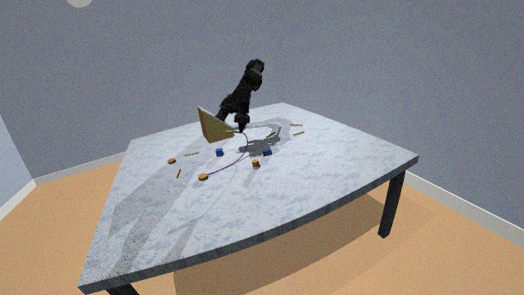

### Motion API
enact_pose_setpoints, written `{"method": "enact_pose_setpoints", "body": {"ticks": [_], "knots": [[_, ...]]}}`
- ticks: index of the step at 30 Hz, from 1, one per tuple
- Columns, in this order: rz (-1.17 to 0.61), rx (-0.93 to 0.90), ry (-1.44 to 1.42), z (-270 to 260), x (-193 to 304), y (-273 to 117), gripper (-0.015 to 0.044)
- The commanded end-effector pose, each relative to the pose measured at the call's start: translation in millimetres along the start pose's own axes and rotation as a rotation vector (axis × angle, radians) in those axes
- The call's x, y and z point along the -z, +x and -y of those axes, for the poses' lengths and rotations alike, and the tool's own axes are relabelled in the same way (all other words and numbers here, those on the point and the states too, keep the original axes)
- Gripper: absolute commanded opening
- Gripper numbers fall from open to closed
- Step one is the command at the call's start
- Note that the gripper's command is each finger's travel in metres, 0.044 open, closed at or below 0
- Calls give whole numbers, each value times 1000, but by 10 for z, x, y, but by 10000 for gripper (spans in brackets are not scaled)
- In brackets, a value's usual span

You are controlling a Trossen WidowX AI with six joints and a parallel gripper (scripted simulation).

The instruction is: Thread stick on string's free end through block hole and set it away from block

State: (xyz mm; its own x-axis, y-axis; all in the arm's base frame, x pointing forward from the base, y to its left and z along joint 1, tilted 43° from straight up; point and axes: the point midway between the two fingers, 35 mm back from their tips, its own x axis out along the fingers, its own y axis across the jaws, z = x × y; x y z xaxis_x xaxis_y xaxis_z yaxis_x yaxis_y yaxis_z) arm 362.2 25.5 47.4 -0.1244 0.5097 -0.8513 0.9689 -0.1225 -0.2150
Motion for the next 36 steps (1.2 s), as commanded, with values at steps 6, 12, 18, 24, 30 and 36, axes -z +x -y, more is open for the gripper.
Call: {"method": "enact_pose_setpoints", "body": {"ticks": [6,12,18,24,30,36], "knots": [[-45,1,-6,-17,-9,117,0],[-76,0,-8,-27,-14,193,0],[-107,0,-10,-33,-19,270,0],[-139,-1,-11,-37,-23,347,0],[-171,-2,-13,-38,-28,425,0],[-204,-3,-15,-36,-32,502,0]]}}
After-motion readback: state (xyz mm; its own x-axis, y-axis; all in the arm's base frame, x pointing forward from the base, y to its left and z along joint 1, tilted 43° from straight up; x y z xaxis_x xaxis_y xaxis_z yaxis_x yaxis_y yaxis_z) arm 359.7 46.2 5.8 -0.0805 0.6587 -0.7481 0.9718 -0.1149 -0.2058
